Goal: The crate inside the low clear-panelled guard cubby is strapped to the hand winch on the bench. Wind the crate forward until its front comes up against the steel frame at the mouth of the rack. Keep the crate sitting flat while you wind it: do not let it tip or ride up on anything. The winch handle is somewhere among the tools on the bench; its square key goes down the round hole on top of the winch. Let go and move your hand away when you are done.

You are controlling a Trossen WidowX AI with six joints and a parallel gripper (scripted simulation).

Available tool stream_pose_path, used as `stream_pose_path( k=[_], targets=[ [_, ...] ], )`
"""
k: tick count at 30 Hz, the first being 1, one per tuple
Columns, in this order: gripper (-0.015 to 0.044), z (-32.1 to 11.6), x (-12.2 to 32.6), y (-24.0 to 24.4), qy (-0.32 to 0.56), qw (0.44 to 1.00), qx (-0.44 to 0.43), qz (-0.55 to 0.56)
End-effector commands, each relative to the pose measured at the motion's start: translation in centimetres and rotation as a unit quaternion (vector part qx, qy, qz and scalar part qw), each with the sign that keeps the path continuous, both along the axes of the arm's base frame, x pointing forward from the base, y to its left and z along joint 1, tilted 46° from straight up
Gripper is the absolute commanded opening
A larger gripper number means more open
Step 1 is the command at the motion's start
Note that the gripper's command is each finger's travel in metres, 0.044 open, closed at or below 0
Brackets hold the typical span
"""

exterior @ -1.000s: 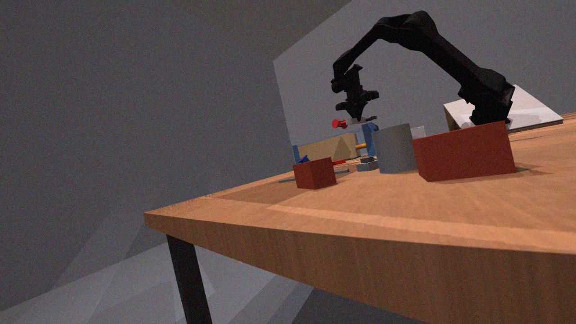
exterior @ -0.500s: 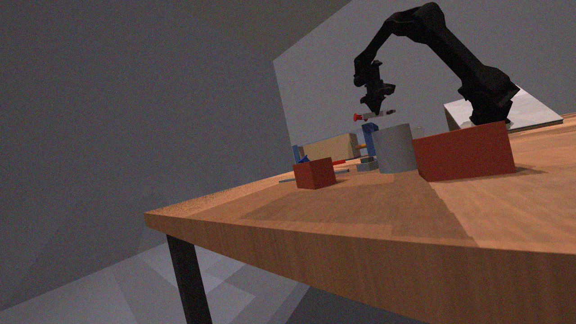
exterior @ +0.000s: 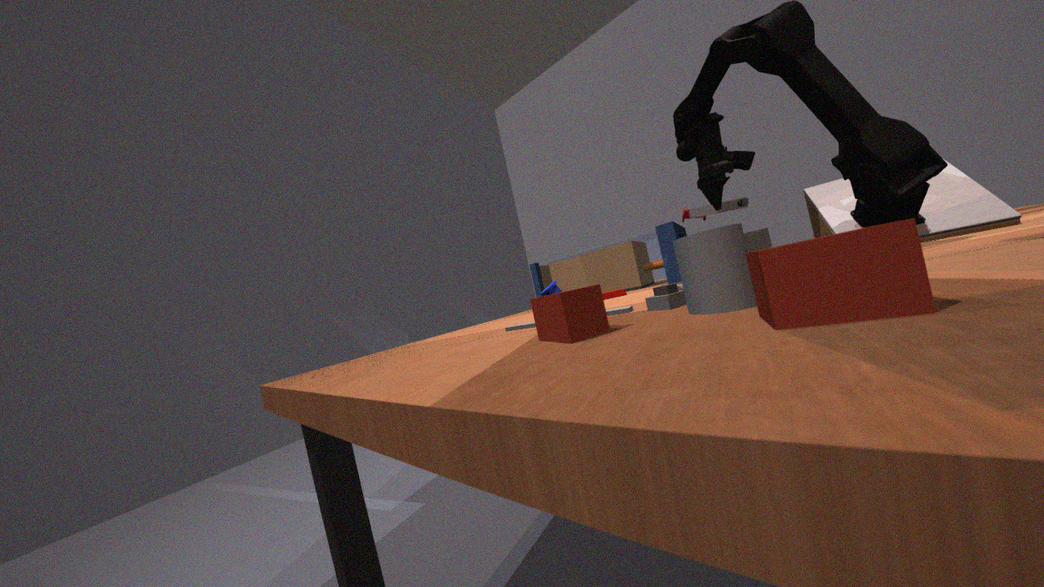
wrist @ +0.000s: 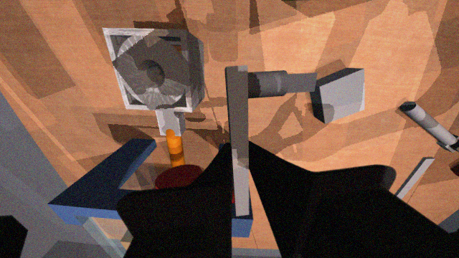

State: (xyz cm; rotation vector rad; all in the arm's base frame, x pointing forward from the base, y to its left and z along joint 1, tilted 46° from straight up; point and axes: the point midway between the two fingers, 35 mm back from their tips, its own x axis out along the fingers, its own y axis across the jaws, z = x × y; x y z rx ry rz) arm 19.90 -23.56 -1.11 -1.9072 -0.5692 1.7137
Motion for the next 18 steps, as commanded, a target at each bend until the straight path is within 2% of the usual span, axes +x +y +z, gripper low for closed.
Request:
stream_pose_path(
  k=[1, 4, 9, 18],
  targets=[
    [0.0, -0.98, -1.04, 1.34, 0.055, 0.997, 0.037, -0.035],
    [0.0, -1.46, -1.64, 2.2, 0.093, 0.992, 0.061, -0.06],
    [0.0, -1.49, -1.69, 2.26, 0.095, 0.992, 0.062, -0.061],
    [0.0, -1.38, -1.43, 2.09, 0.091, 0.994, 0.009, -0.055]
  ],
)
